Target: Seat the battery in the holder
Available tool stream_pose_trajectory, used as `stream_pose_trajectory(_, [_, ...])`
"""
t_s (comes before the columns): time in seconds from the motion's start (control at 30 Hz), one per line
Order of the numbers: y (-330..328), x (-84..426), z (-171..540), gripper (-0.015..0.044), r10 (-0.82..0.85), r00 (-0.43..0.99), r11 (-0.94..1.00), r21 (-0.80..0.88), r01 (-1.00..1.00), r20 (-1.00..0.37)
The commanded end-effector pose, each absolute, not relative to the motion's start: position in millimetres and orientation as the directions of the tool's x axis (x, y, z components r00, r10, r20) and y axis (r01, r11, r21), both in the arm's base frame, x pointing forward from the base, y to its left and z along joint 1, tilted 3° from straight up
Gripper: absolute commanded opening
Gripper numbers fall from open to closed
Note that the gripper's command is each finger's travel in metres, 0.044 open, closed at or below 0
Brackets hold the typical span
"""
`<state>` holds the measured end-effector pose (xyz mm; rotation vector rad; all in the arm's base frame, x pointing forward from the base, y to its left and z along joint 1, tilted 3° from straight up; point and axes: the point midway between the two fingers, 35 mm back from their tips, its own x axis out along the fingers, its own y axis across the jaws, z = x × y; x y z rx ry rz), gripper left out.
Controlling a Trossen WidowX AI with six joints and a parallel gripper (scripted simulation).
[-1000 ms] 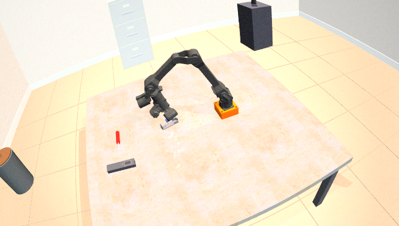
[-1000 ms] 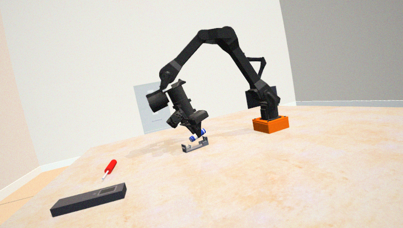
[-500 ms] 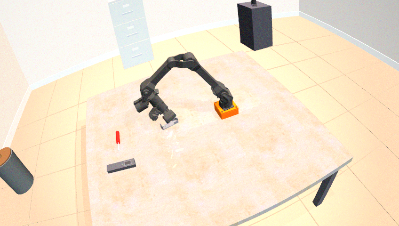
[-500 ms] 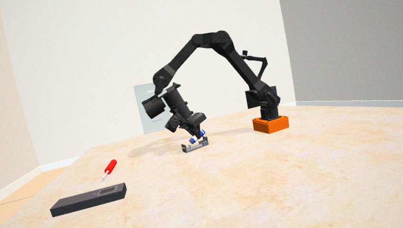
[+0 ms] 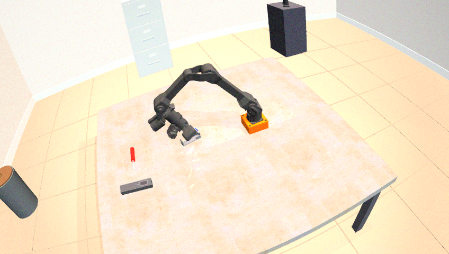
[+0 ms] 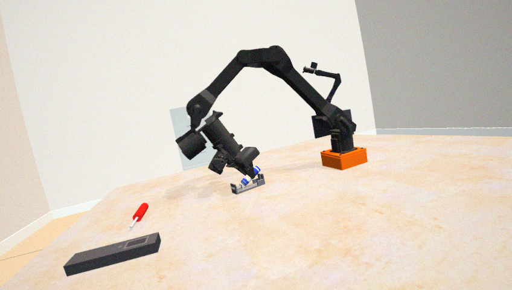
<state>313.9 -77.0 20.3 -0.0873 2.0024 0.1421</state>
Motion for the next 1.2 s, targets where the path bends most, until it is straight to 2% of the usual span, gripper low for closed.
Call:
stream_pose_trajectory(0.0, [-77.4,315.8,19.6,0.0068,-0.006,-0.446,0.991,0.055,-0.122,-0.895])
stream_pose_trajectory(1.17, [-75.3,332.6,16.1,0.0068,0.002,-0.472,0.991,0.064,-0.116,-0.882])
